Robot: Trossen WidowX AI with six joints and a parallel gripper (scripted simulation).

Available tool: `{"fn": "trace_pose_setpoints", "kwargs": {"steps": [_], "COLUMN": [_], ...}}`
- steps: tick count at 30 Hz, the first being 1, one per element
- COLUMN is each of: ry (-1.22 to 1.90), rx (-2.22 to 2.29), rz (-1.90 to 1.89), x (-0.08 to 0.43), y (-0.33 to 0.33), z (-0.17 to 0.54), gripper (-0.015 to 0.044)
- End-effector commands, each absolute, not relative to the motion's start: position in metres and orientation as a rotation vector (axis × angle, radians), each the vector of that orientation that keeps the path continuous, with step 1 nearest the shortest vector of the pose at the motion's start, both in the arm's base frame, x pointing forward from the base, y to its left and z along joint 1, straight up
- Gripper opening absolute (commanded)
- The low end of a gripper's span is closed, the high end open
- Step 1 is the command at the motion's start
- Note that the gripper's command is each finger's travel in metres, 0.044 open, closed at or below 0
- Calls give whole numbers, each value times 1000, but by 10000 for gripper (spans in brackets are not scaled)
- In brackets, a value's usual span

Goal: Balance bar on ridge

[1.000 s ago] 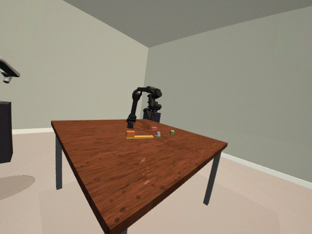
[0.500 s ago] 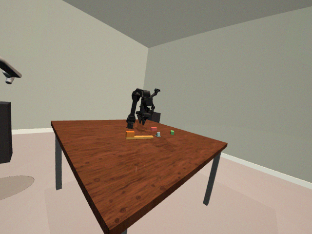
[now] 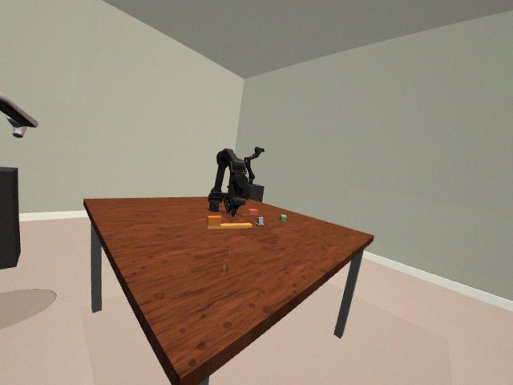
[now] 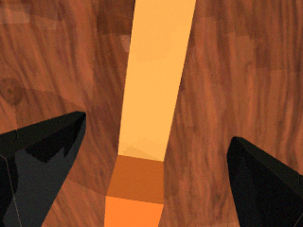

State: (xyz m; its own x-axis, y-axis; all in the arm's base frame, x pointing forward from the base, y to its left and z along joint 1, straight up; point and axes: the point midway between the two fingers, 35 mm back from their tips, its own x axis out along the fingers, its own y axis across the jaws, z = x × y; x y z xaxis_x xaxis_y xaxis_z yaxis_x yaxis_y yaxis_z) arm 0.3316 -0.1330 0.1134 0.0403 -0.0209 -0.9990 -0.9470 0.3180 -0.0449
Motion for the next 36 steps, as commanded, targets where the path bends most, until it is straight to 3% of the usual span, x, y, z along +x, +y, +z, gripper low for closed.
{"fn": "trace_pose_setpoints", "kwargs": {"steps": [1, 36], "ry": [1326, 1326], "rx": [-990, -990], "rz": [944, 945], "x": [329, 329], "y": [-132, -131], "z": [86, 50], "gripper": [315, 315]}}
